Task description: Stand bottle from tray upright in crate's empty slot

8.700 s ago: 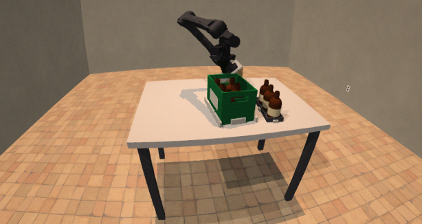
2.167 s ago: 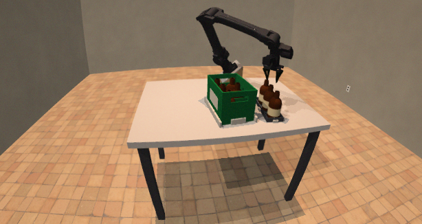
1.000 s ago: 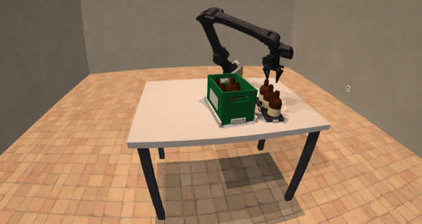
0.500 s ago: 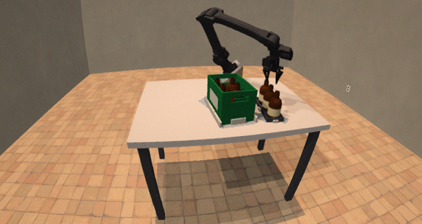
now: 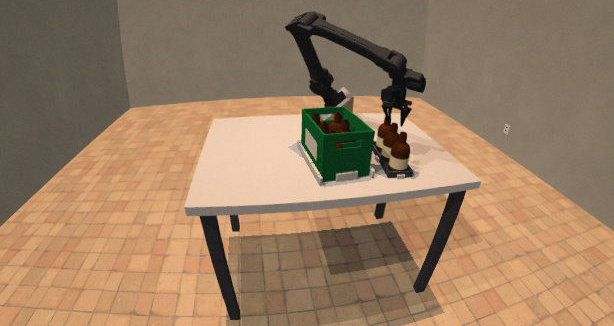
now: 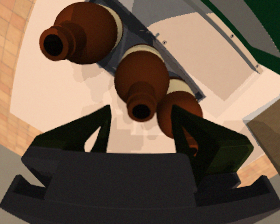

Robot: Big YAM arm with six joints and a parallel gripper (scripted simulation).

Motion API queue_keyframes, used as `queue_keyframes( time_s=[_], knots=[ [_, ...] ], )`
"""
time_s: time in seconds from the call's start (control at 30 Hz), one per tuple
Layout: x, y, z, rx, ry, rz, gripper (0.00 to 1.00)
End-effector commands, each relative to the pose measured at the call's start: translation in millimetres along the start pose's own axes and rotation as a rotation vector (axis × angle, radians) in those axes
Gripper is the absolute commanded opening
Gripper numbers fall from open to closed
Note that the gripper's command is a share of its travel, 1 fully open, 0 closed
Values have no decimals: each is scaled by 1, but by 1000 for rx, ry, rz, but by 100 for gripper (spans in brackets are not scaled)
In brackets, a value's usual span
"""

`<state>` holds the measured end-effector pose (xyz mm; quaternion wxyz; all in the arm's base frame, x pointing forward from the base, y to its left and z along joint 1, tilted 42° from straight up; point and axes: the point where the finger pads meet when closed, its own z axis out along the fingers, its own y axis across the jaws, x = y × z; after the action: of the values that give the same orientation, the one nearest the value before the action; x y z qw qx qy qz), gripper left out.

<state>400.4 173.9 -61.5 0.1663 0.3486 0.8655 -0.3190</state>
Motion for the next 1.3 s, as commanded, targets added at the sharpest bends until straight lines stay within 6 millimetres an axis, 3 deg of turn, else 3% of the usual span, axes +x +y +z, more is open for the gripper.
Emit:
queue_keyframes(
  time_s=[0.0,1.27],
  knots=[
    [0,-1,18,20,6,-10,61],
    [0,-2,30,22,7,-11,61]
  ],
)
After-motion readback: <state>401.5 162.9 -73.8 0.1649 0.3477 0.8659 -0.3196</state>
